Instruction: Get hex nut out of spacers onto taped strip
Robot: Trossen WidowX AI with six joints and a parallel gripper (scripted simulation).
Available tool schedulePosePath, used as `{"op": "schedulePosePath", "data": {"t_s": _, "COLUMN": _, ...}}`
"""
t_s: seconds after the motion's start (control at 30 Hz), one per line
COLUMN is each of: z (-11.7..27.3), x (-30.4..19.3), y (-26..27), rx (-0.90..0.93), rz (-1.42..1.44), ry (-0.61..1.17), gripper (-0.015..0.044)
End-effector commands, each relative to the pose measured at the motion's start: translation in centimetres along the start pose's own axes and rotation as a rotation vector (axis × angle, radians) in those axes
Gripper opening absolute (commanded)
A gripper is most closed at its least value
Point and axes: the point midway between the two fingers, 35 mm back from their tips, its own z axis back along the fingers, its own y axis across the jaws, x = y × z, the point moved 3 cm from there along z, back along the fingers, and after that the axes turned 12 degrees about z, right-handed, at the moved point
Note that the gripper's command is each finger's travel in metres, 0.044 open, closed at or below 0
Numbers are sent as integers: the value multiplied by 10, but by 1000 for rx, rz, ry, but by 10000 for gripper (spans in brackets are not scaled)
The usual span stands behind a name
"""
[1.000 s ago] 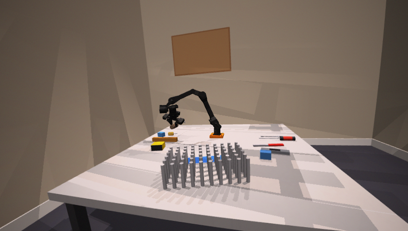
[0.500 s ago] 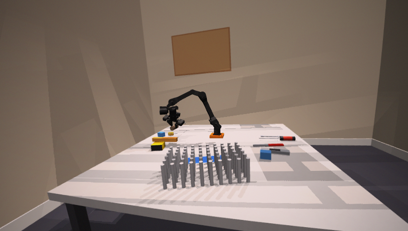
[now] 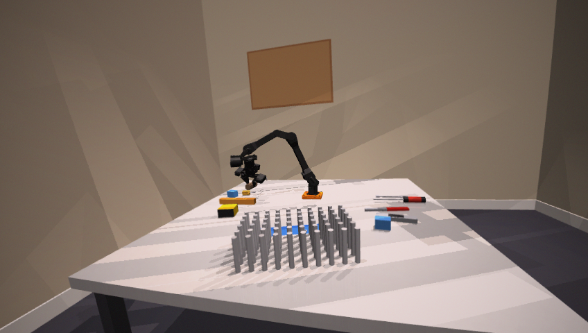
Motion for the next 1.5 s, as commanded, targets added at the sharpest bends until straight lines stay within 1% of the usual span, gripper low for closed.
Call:
{"op": "schedulePosePath", "data": {"t_s": 0.0, "z": -3, "x": 0, "y": 0, "rx": 4, "rz": 5, "ry": -9, "gripper": 0}}
{"op": "schedulePosePath", "data": {"t_s": 1.47, "z": -32, "x": -13, "y": -10, "rx": 4, "rz": 5, "ry": -9, "gripper": 0}}
